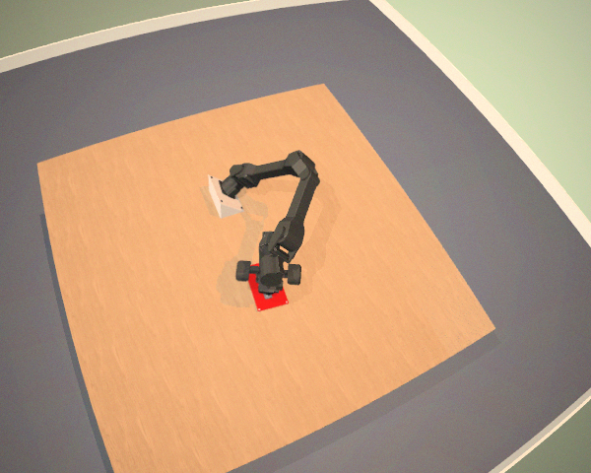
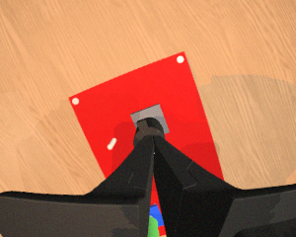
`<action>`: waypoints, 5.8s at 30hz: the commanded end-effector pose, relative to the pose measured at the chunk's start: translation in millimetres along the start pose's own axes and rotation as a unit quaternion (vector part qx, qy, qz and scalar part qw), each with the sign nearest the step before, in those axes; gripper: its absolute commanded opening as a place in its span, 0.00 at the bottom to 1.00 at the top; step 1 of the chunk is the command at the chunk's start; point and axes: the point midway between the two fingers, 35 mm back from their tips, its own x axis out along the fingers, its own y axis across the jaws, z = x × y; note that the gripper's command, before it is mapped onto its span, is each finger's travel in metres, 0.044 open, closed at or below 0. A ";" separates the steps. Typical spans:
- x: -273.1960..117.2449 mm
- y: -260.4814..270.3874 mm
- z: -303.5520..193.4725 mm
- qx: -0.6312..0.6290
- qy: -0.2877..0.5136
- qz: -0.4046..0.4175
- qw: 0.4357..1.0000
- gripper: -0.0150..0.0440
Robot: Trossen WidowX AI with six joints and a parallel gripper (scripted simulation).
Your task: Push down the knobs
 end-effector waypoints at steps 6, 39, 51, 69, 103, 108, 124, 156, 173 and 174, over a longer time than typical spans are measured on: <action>32.3 3.9 -4.5 -0.013 0.026 -0.003 1.000 0.25; 35.3 3.7 -5.0 -0.013 0.026 -0.003 1.000 0.25; 36.0 3.6 -5.2 -0.013 0.026 -0.003 1.000 0.25; 36.7 3.6 -5.3 -0.013 0.026 -0.003 1.000 0.25; 38.2 3.5 -5.6 -0.013 0.026 -0.003 1.000 0.25; 35.7 3.7 -4.9 -0.013 0.026 -0.003 1.000 0.25; 11.0 5.3 0.5 -0.013 0.025 -0.004 1.000 0.25; -40.0 -19.7 -39.5 -0.010 0.026 -0.010 1.000 0.88; -69.3 -66.0 -149.0 -0.009 0.028 -0.007 1.000 1.00; -69.3 -66.0 -149.0 -0.009 0.028 -0.007 1.000 1.00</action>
